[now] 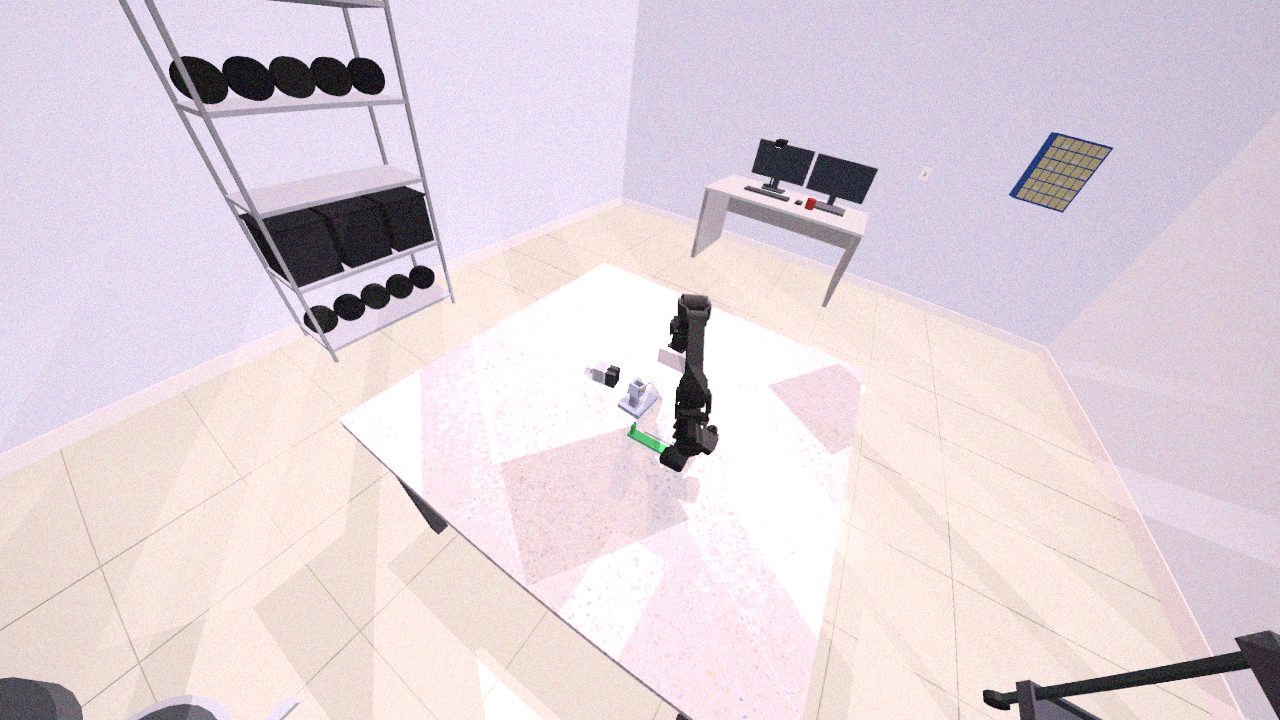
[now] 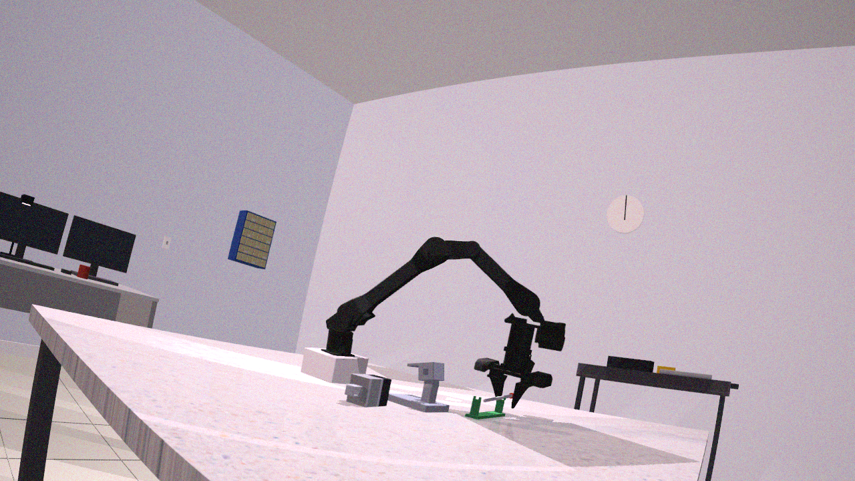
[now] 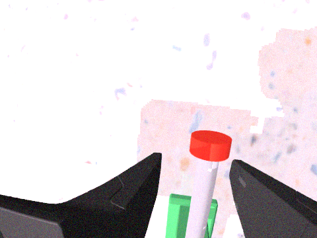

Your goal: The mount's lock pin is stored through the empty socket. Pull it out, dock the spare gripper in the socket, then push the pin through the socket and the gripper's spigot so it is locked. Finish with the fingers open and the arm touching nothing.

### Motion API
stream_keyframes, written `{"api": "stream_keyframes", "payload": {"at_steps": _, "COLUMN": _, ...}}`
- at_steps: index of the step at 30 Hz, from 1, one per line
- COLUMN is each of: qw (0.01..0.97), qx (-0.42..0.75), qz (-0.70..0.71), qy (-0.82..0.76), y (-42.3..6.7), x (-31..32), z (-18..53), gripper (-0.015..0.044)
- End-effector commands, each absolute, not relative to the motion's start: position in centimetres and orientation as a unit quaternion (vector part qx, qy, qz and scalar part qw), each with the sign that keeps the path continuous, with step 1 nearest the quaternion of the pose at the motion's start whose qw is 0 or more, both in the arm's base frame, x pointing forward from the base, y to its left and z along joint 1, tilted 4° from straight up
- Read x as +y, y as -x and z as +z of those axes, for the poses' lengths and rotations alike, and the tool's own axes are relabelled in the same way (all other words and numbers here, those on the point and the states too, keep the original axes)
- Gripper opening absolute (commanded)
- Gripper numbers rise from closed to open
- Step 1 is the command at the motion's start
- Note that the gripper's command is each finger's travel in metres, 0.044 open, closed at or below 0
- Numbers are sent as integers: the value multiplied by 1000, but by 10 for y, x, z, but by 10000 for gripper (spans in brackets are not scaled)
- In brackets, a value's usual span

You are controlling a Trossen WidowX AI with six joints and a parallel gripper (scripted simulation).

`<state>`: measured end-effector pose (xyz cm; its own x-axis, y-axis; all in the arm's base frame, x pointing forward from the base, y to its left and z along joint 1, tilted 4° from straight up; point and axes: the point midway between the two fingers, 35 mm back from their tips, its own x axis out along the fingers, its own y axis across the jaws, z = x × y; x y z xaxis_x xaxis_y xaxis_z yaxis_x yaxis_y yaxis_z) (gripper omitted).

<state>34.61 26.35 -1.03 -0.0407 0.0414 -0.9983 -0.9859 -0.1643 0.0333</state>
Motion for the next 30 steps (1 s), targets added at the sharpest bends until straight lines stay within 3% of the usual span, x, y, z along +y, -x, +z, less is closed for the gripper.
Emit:
{"api": "stream_keyframes", "payload": {"at_steps": 1, "qw": 459, "qx": 455, "qz": 560, "qy": 519, "y": -346, "x": 264, "z": -8, "gripper": 200}}
{"api": "stream_keyframes", "payload": {"at_steps": 30, "qw": 441, "qx": 470, "qz": 565, "qy": 516, "y": -335, "x": 260, "z": 45, "gripper": 200}}
